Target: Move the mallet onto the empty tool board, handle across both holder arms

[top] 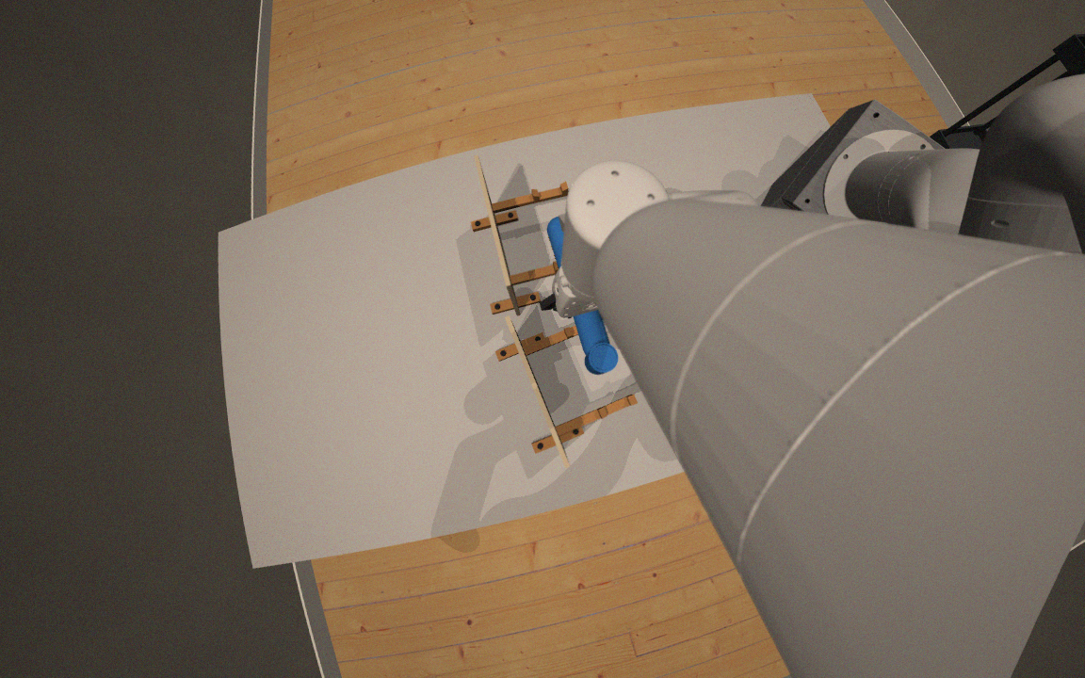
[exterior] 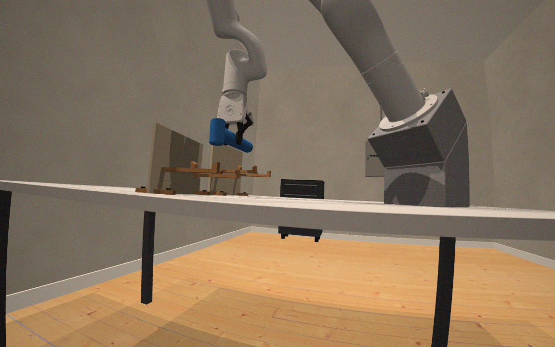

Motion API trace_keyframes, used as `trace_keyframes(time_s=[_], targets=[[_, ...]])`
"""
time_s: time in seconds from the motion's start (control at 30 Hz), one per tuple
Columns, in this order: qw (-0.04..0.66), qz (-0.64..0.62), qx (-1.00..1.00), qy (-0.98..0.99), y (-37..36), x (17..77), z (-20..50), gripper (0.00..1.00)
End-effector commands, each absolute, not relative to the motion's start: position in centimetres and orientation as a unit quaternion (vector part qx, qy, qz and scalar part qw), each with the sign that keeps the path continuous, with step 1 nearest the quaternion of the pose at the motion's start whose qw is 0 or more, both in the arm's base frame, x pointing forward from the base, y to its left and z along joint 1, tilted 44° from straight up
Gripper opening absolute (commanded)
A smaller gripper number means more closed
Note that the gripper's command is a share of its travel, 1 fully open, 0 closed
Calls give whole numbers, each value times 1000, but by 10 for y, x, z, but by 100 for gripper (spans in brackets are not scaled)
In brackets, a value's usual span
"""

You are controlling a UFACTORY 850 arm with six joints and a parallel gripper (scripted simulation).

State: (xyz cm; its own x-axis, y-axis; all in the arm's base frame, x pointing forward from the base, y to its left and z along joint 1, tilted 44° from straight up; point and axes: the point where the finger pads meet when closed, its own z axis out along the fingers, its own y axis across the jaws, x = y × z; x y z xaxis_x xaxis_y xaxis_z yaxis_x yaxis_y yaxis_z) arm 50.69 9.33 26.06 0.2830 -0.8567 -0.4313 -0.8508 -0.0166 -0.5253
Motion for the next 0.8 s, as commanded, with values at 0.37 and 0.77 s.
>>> trace_keyframes(time_s=[0.37, 0.77], targets=[[374, -1, -707, 600, 207, 452, 309, 0], [371, -22, -741, 559, 212, 449, 313, 0]])
